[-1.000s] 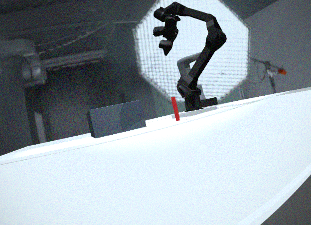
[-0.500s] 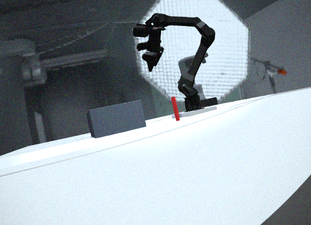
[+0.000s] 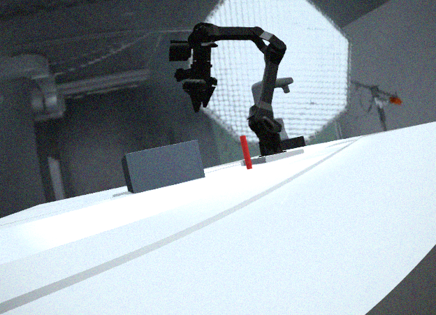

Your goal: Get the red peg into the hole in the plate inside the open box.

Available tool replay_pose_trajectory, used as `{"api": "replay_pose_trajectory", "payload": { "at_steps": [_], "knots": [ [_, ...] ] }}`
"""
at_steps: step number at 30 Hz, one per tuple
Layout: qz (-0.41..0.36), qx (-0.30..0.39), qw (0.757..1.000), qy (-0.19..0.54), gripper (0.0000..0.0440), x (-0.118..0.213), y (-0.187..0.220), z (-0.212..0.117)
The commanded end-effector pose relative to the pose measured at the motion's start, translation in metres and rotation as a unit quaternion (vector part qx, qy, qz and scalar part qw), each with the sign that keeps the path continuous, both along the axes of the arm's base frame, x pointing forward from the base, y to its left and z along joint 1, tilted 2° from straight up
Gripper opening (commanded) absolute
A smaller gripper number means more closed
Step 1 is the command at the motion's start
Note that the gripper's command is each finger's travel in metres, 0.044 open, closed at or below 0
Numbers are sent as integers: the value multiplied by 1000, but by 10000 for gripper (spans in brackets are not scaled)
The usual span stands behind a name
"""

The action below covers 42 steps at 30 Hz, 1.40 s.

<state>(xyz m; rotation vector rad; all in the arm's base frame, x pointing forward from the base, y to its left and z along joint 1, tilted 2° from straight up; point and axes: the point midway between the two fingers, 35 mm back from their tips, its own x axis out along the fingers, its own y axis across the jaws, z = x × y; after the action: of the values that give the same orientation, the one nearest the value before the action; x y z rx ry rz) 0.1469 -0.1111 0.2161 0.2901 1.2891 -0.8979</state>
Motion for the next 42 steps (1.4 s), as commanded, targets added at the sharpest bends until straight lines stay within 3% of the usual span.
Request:
{"api": "replay_pose_trajectory", "payload": {
  "at_steps": [1, 12, 26, 42],
  "knots": [
    [3, 21, 1000, 3, 440, 14, 19, -13],
    [1, 72, 997, 4, 440, 44, 88, -43],
    [-19, 109, 994, 17, 440, 44, 170, -91],
    [-5, 112, 994, -13, 435, 39, 211, -160]
  ]
}}
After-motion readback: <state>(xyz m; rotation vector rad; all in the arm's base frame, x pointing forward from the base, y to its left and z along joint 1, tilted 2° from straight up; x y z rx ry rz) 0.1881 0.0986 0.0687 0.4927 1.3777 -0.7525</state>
